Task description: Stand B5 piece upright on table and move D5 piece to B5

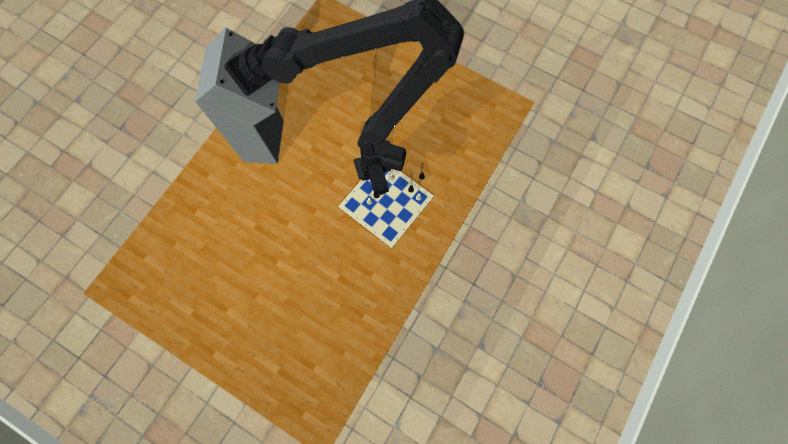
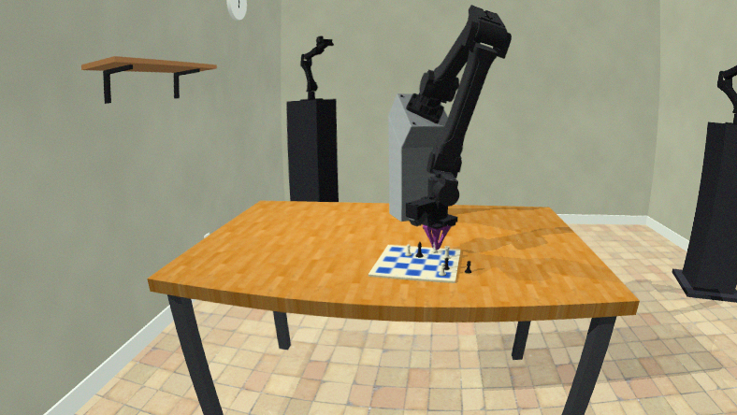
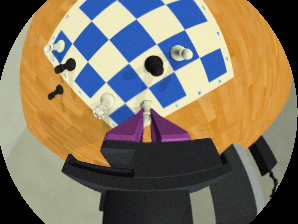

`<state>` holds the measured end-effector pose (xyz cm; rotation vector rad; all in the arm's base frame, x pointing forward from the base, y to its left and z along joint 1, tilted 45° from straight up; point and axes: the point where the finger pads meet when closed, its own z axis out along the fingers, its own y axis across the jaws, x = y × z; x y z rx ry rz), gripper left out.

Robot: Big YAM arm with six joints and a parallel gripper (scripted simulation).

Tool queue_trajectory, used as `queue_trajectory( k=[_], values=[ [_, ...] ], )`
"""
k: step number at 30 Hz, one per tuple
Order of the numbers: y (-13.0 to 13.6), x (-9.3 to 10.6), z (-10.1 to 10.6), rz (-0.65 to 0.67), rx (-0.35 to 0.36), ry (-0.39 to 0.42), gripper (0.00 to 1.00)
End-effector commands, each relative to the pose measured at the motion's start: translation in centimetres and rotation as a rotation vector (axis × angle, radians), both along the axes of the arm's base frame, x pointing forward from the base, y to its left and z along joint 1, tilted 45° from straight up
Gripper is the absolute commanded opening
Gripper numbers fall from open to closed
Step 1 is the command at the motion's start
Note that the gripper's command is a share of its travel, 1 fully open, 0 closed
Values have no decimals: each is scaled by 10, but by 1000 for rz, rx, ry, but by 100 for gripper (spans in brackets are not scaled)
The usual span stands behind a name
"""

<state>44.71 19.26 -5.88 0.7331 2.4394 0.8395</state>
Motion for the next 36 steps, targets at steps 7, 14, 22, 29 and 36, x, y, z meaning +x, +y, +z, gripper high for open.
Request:
queue_trajectory(
  k=[7, 14, 22, 29, 36],
  values=[
    [2, 4, 4, -10, 11, -12, 0],
    [2, 4, 4, -10, 11, -12, 0],
    [-8, -10, 6, -15, 1, 10, 0],
    [-25, -27, 29, -9, -6, 2, 0],
    [-43, -53, 64, -9, -4, -4, 0]
  ],
)
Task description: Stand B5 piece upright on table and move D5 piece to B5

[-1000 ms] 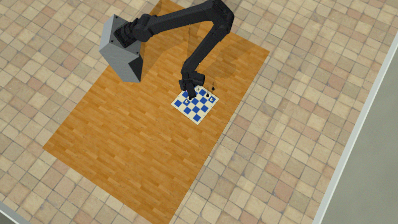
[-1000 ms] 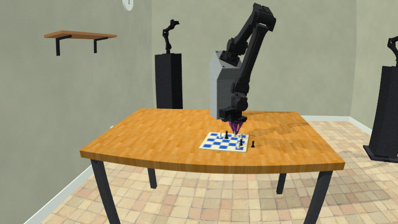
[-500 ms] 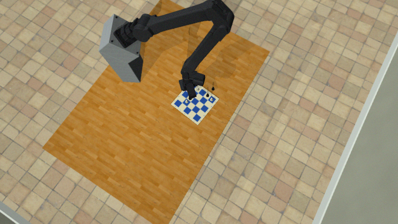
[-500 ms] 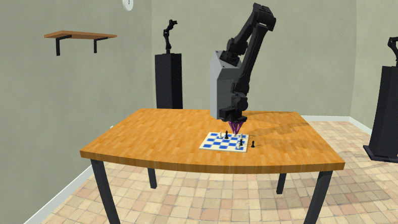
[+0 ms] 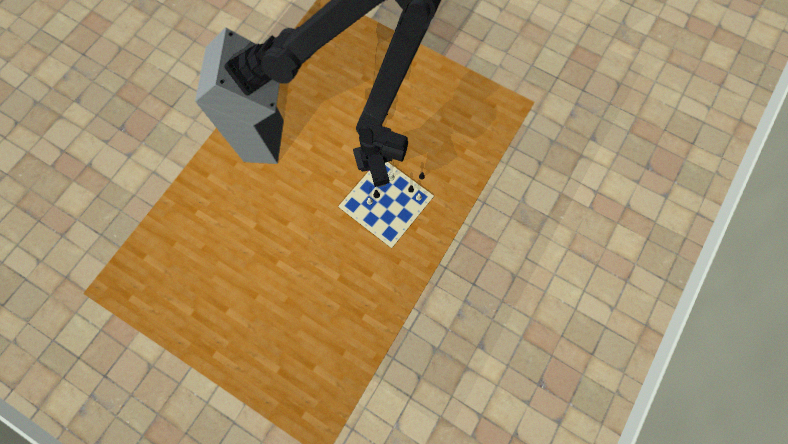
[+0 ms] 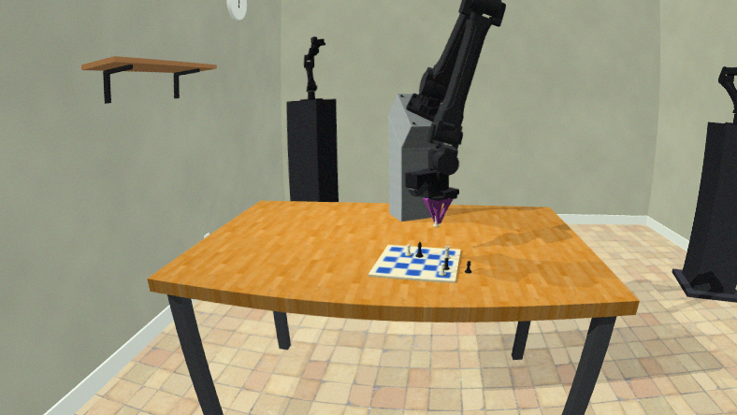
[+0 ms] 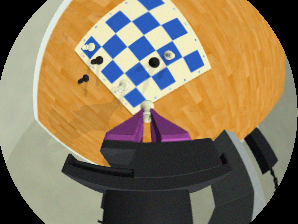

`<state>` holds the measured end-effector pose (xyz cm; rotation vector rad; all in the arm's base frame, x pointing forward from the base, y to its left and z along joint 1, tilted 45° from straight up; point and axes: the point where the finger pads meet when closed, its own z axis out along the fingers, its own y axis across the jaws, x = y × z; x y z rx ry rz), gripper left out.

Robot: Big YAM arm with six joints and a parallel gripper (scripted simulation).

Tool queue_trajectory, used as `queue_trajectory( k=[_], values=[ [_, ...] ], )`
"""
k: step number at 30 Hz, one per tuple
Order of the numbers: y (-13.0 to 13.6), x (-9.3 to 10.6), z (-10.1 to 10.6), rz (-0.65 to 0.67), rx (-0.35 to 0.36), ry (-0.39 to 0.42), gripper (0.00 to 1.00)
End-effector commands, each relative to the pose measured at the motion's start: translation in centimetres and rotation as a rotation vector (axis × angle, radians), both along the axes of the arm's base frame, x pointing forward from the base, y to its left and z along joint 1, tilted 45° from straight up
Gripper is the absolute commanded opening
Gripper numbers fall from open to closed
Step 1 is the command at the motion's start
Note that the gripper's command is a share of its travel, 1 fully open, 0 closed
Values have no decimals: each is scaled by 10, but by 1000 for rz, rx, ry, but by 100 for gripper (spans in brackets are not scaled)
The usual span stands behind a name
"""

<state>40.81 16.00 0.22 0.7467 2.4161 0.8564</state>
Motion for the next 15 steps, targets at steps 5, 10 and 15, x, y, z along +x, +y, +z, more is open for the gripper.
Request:
queue_trajectory(
  k=[5, 10, 15],
  values=[
    [-6, -27, -2, 30, -29, 40, 0],
    [-11, -22, 10, 17, -22, 13, 0],
    [-10, -18, 13, 17, -19, 2, 0]
  ],
)
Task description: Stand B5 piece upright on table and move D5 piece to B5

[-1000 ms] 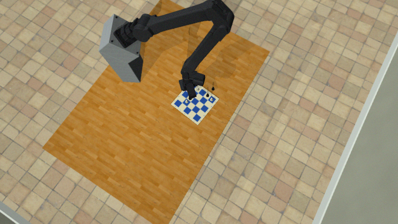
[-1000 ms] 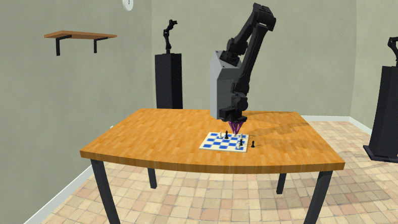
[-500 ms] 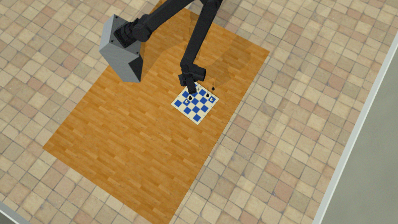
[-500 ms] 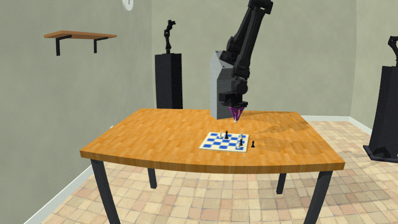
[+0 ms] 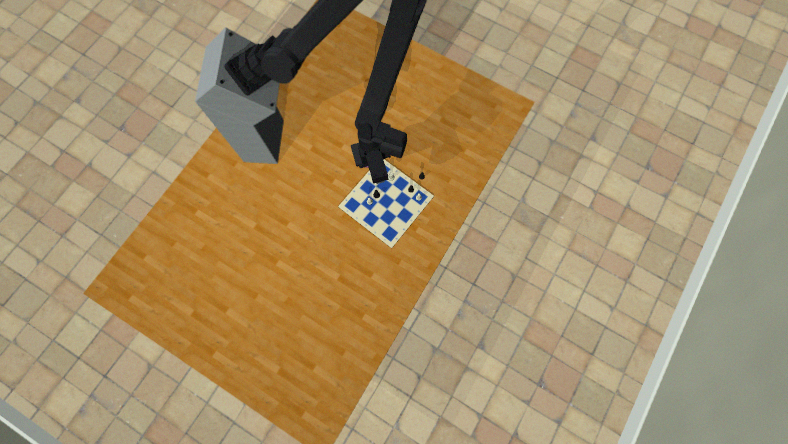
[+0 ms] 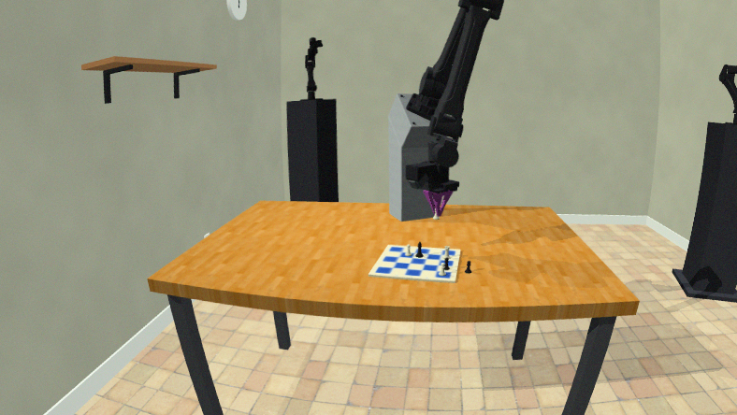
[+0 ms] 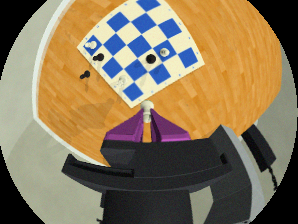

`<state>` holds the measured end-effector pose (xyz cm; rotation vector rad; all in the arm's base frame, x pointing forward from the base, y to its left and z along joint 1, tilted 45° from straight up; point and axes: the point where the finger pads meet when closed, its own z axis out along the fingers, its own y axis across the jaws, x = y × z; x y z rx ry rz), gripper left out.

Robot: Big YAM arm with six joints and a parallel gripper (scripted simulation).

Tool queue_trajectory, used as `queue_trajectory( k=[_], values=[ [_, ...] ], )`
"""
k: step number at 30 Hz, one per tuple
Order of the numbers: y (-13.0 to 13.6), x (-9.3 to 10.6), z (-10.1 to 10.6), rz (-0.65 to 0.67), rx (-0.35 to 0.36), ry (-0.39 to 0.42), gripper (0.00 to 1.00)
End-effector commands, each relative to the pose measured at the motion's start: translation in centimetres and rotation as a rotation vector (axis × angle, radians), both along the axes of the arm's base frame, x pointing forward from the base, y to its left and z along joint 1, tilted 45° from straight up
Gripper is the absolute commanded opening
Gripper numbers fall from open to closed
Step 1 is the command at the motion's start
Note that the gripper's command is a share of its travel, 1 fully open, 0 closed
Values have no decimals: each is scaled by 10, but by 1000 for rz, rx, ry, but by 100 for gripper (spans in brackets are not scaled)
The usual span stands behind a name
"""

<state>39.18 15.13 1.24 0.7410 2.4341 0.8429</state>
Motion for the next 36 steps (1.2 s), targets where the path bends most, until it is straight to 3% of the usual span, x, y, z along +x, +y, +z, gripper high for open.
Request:
queue_trajectory(
  k=[1, 6, 13, 16, 18, 19, 21, 23, 24, 36],
  values=[
    [-2, -2, 2, 9, -8, -10, 0],
    [-12, 2, -6, 36, -39, -26, 0],
    [-60, 5, -29, 327, -272, -189, 0],
    [-73, 5, -36, 412, -339, -239, 0],
    [-76, 5, -37, 429, -352, -249, 0],
    [-65, 8, -25, 452, -356, -286, 0],
    [-65, 12, -22, 450, -359, -295, 0],
    [-65, 12, -22, 450, -359, -295, 0],
    [-72, 8, -35, 439, -354, -252, 0],
    [-64, 16, -33, 451, -359, -274, 0]
  ],
)
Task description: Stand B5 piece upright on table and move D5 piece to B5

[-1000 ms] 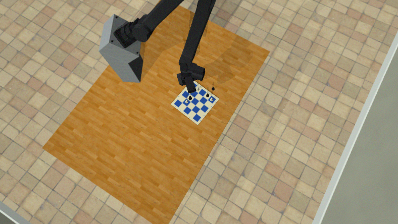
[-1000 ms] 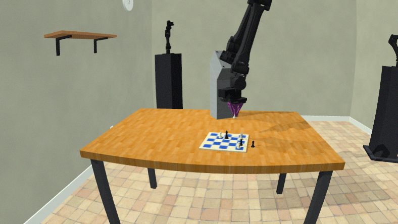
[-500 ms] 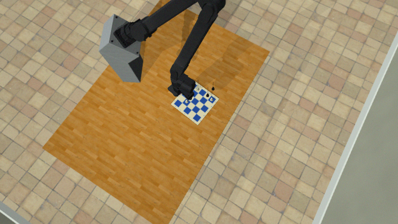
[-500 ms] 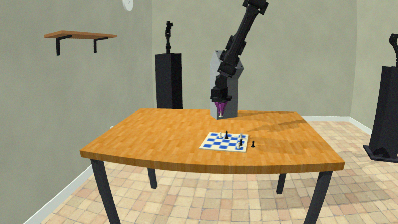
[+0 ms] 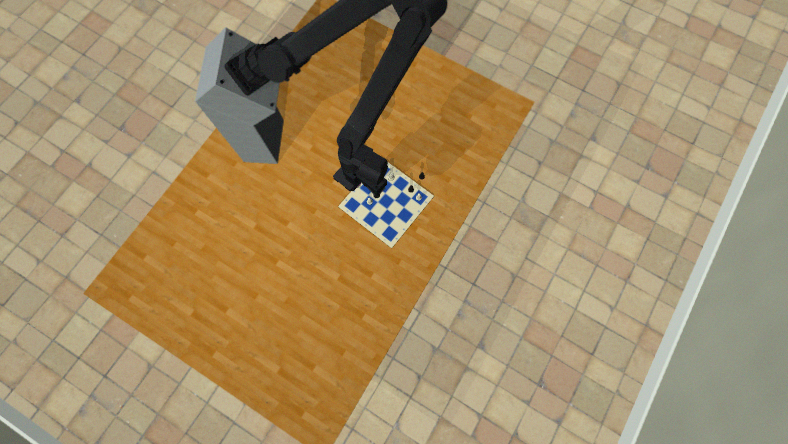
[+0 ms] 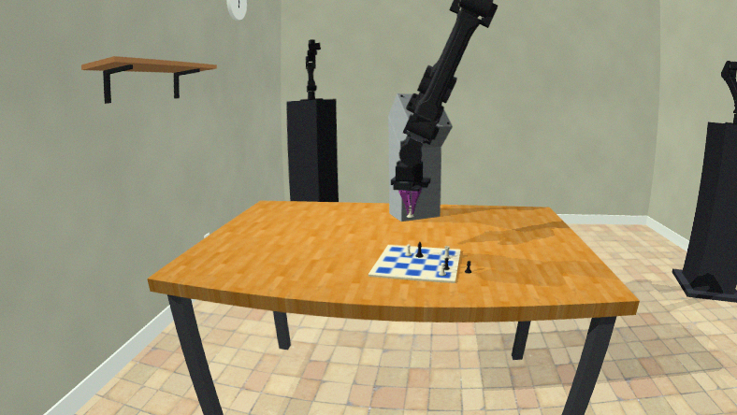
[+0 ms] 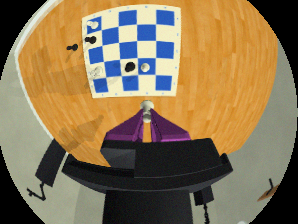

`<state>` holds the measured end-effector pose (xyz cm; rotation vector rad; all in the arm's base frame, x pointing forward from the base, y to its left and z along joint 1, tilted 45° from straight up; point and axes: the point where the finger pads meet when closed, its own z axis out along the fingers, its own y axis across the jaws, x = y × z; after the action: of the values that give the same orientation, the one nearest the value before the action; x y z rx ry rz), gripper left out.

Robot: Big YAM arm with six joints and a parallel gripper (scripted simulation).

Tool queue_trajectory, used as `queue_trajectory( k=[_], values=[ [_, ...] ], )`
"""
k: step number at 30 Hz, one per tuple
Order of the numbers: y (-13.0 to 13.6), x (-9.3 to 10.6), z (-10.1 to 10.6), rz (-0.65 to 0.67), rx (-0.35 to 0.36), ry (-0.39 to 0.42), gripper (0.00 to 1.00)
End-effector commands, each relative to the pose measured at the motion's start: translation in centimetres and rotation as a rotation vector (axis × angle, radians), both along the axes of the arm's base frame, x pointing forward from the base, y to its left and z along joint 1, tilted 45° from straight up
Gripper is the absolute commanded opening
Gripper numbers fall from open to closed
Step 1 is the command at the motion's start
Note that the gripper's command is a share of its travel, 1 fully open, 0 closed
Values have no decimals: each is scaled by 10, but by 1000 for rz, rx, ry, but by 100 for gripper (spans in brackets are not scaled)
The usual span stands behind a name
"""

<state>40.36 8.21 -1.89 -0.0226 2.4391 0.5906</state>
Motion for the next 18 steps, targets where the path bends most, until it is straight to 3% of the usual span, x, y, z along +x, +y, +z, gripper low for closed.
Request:
queue_trajectory(
  k=[1, 8, 18],
  values=[
    [6, 5, -3, 22, -12, -16, 0],
    [11, 13, -13, 6, 0, -6, 0],
    [30, 39, -47, 6, 0, -5, 0]
  ],
)
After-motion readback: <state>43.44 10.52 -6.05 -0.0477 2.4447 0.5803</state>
